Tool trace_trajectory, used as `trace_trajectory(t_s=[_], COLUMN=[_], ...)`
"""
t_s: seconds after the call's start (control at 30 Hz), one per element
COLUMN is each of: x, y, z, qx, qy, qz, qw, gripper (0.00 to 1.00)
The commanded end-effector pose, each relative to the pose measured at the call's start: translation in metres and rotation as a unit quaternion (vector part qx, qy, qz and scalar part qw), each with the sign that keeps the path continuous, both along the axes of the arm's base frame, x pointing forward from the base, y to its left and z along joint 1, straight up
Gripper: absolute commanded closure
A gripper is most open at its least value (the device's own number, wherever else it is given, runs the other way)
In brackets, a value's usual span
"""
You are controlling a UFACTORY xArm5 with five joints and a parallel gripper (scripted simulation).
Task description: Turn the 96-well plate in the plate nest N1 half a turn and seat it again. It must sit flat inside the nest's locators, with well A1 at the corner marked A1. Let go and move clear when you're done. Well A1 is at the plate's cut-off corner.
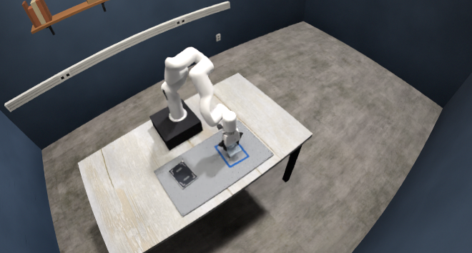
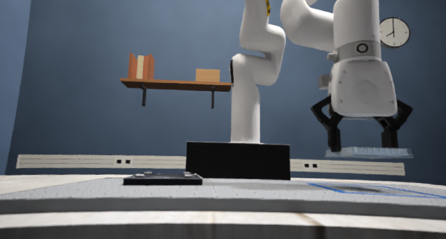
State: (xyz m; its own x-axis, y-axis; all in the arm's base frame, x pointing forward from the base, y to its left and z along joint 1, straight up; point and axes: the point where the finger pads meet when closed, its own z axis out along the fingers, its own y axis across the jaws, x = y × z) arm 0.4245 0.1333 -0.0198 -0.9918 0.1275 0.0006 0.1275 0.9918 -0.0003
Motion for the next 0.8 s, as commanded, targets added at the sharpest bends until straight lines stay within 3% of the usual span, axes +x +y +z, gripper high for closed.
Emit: trace_trajectory(t_s=[0.0,0.37,0.77], x=[0.002,0.002,0.002], y=[0.000,0.000,0.000], z=[0.007,0.025,0.028], qx=[0.003,0.003,0.003], qy=[-0.001,-0.001,-0.001], qz=[0.000,0.000,0.000], qw=[1.000,1.000,1.000], gripper=[1.00,1.00,1.00])
